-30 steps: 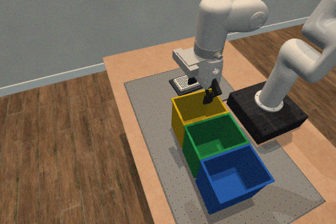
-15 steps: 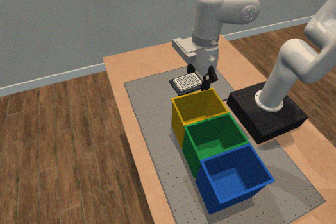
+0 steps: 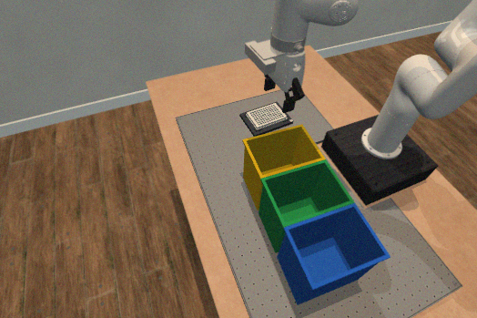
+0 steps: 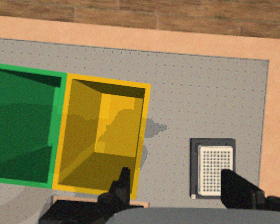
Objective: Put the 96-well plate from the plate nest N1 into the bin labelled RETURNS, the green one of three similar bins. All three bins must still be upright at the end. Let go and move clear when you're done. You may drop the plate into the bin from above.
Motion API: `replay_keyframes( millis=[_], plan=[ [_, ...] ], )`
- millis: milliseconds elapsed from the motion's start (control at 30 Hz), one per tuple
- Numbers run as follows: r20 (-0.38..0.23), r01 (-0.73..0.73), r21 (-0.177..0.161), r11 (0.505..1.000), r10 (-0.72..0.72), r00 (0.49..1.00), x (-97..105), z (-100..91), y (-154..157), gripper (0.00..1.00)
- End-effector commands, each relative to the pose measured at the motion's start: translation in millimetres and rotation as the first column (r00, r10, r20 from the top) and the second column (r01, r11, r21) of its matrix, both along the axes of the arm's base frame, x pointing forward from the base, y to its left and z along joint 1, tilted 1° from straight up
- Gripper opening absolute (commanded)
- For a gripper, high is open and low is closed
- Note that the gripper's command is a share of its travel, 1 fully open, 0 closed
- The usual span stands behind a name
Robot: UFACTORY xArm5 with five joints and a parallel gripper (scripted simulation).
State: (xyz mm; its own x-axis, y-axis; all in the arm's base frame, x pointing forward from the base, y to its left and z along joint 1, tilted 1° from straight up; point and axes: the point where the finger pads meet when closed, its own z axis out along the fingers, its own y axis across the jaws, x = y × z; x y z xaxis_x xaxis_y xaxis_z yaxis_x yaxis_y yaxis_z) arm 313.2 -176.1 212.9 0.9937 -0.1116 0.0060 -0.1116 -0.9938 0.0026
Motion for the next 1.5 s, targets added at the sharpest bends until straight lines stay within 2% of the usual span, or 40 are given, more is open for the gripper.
replay_keyframes(
  millis=[0, 167, 667, 733, 1233, 1467],
  plan=[
    [0.003, -0.001, -0.002, 1.000, 0.001, 1.000, -12.9, -2.6, -22.3, 1.00],
    [0.002, -0.001, -0.002, 1.000, 0.001, 1.000, -21.1, -5.0, -34.7, 1.00],
    [-0.001, -0.001, -0.002, 1.000, 0.001, 1.000, -62.2, -16.7, -96.6, 1.00],
    [-0.001, -0.001, -0.002, 1.000, 0.001, 1.000, -62.2, -16.7, -96.6, 1.00],
    [-0.003, -0.001, 0.000, 1.000, 0.001, 1.000, -103.4, -28.4, -158.6, 1.00],
    [-0.003, -0.001, 0.000, 1.000, 0.001, 1.000, -103.8, -28.5, -159.0, 1.00]
  ],
)
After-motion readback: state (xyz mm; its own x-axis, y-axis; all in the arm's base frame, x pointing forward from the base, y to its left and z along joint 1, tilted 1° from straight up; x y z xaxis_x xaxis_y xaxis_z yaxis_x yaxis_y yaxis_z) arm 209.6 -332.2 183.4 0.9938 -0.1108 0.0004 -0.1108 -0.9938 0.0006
